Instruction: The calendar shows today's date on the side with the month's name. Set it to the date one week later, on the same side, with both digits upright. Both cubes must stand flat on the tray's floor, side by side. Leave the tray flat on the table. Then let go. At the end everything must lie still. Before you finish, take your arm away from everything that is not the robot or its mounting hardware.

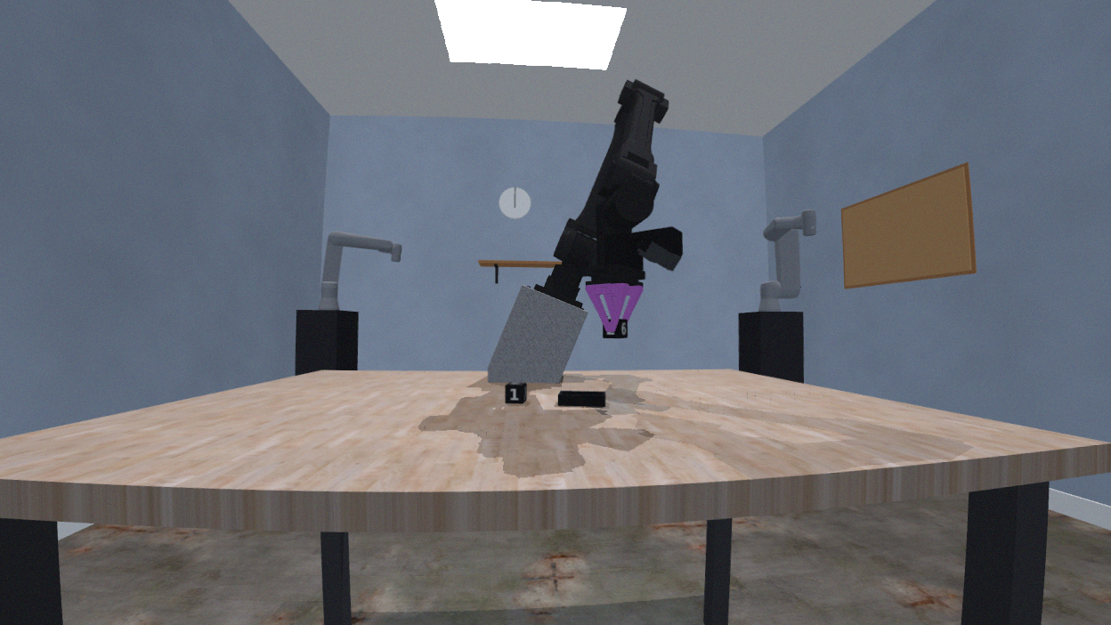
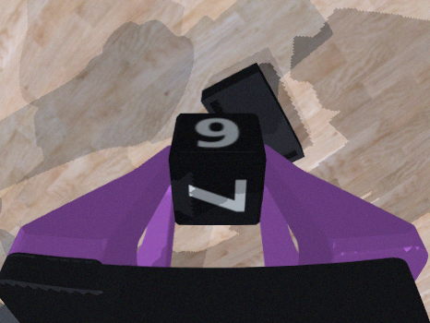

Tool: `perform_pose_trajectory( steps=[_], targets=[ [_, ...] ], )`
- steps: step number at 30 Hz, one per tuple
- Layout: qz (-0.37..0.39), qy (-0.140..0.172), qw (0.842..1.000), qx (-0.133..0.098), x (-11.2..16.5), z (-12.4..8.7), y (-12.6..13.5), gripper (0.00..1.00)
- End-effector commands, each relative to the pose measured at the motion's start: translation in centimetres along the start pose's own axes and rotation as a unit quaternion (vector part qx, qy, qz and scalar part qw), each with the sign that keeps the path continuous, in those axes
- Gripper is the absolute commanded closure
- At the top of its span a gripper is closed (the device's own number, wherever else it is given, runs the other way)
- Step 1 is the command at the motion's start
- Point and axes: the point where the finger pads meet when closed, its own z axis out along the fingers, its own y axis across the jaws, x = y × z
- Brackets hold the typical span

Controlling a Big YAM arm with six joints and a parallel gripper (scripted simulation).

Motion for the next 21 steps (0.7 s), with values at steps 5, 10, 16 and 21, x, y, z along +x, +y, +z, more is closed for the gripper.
perform_pose_trajectory(
  steps=[5, 10, 16, 21],
  targets=[
    [0.121, -0.023, 0.992, 0.026, -3.4, -1.2, -1.0, 0.74],
    [0.210, -0.025, 0.977, 0.023, -4.3, -1.0, -0.4, 0.74],
    [0.310, -0.025, 0.950, 0.018, -5.3, -0.7, 0.4, 0.74],
    [0.366, -0.027, 0.930, 0.016, -5.9, -0.7, 0.8, 0.74]
  ],
)
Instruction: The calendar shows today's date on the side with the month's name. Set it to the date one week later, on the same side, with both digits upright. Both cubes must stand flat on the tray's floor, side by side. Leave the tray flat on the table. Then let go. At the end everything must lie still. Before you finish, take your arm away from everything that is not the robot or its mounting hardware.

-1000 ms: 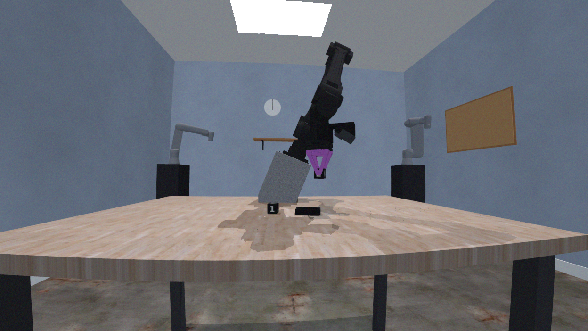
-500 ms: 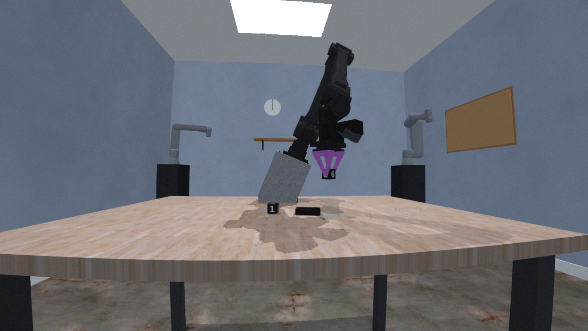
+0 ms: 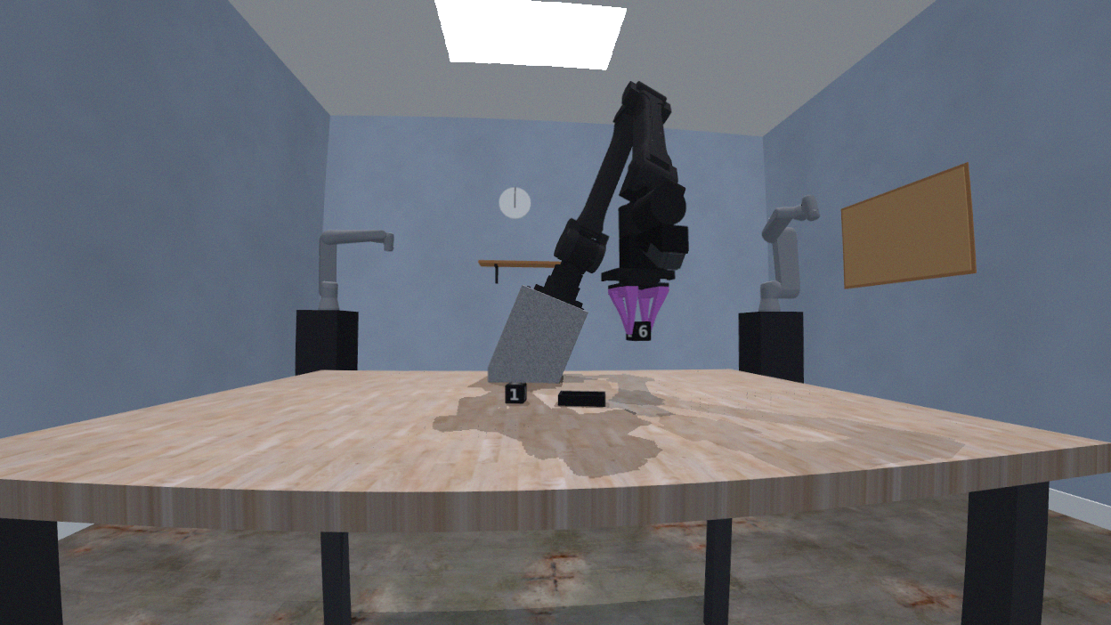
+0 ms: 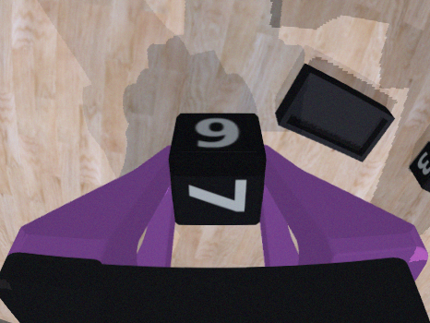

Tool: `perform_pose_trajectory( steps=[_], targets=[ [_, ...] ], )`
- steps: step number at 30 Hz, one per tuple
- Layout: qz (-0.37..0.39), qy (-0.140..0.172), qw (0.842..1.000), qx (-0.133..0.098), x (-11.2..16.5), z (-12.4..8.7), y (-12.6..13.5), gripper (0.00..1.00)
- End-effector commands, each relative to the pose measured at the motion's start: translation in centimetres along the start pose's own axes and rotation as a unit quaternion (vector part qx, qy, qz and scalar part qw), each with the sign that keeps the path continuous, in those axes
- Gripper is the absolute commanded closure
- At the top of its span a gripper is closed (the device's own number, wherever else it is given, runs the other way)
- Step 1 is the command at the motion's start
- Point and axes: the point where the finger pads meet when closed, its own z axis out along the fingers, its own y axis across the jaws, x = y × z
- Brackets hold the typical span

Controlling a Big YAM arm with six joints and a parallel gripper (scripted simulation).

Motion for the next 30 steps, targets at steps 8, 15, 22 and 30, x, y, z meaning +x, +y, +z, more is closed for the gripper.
perform_pose_trajectory(
  steps=[8, 15, 22, 30],
  targets=[
    [0.175, -0.032, 0.984, 0.002, -3.3, -0.9, 2.2, 0.74],
    [0.205, -0.034, 0.978, 0.002, -3.4, -1.2, 1.9, 0.74],
    [0.205, -0.034, 0.978, 0.001, -3.4, -1.2, 1.9, 0.74],
    [0.204, -0.021, 0.979, 0.003, -2.7, 0.0, 2.0, 0.74]
  ],
)
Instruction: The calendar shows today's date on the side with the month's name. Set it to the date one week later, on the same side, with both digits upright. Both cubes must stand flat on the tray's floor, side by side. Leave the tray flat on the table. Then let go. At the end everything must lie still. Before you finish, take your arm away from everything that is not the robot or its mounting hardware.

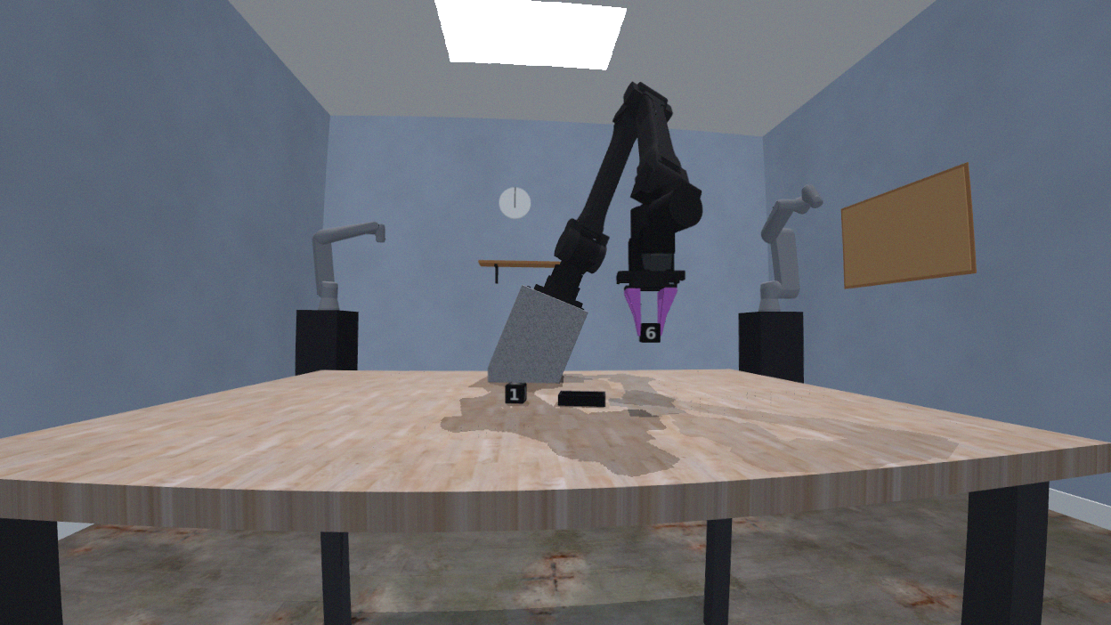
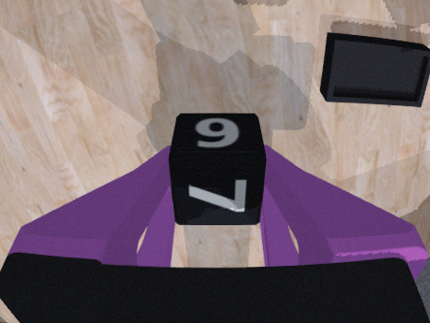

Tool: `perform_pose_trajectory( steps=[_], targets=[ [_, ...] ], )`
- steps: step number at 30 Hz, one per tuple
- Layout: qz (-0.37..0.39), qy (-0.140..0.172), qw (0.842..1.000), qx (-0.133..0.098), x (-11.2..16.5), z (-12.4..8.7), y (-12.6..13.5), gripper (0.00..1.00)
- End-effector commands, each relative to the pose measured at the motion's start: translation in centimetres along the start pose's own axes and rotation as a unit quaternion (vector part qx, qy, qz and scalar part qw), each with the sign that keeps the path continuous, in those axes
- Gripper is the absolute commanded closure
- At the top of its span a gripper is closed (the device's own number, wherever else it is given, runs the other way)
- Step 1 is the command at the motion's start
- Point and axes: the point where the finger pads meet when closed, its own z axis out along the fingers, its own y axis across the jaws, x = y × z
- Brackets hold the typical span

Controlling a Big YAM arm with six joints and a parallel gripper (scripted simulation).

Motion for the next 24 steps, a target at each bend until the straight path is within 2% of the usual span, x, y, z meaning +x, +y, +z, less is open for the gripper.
perform_pose_trajectory(
  steps=[1, 5, 20, 24],
  targets=[
    [-0.002, -0.014, 1.000, -0.005, -1.4, 0.1, 1.1, 0.74],
    [0.001, -0.008, 1.000, -0.002, -0.7, 0.8, 0.6, 0.74],
    [0.003, -0.002, 1.000, 0.001, 0.0, 7.6, 0.2, 0.74],
    [0.002, -0.004, 1.000, 0.000, -0.3, 8.3, 0.4, 0.74]
  ],
)
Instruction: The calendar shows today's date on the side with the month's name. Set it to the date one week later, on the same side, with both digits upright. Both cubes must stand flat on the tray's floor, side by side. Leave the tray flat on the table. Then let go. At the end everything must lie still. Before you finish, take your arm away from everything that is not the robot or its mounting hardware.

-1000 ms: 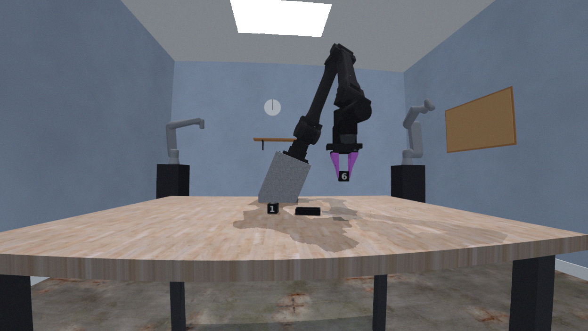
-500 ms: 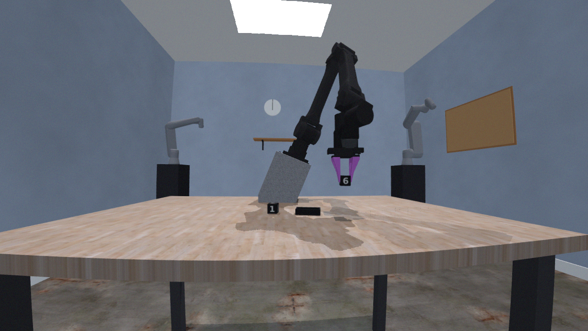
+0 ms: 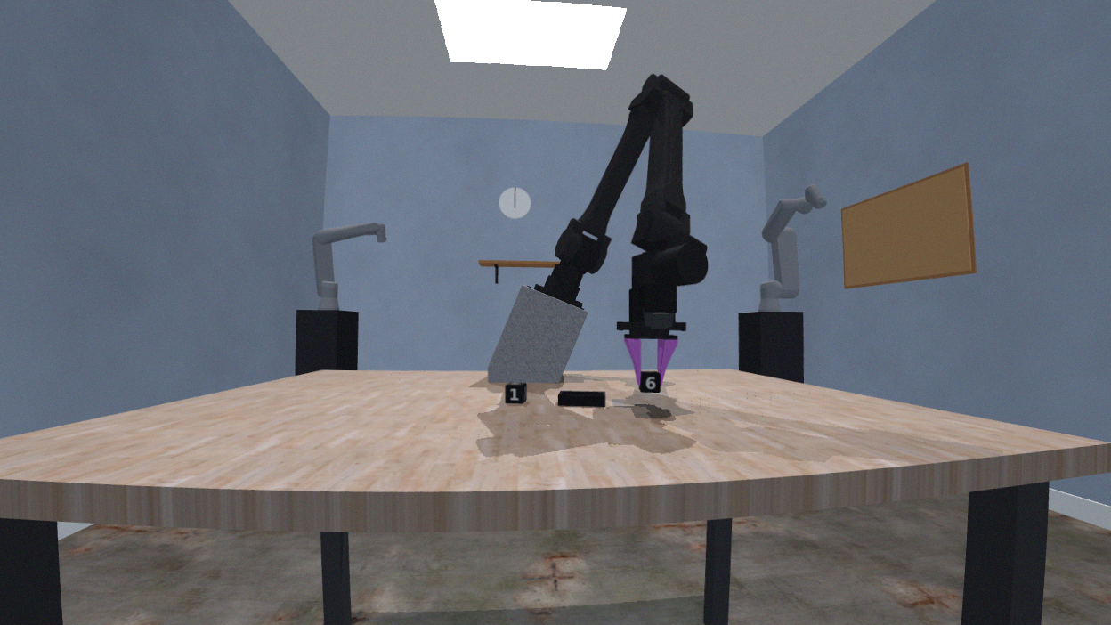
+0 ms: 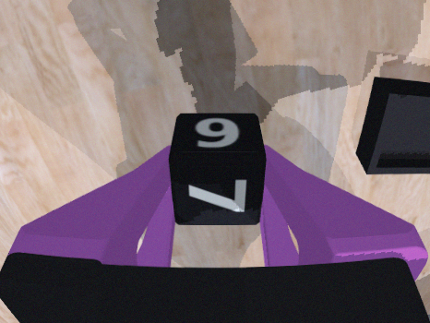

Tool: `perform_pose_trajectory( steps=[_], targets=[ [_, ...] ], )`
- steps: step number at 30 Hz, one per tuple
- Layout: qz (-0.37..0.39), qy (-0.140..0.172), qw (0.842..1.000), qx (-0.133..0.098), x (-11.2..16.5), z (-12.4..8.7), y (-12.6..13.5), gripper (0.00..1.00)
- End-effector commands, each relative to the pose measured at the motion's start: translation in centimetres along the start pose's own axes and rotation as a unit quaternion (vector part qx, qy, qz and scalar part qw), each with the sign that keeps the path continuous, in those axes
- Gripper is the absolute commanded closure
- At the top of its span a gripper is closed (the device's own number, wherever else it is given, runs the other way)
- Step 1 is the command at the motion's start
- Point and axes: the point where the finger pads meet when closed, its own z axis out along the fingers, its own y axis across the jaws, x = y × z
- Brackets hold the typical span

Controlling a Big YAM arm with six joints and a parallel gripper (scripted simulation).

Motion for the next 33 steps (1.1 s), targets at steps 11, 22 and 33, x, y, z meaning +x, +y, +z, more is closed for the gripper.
perform_pose_trajectory(
  steps=[11, 22, 33],
  targets=[
    [0.006, -0.026, 1.000, -0.013, -1.7, 0.9, 1.1, 0.74],
    [0.009, -0.019, 1.000, -0.008, -1.4, 1.3, 0.8, 0.74],
    [0.009, -0.019, 1.000, -0.008, -1.4, 1.3, 0.8, 0.74]
  ],
)
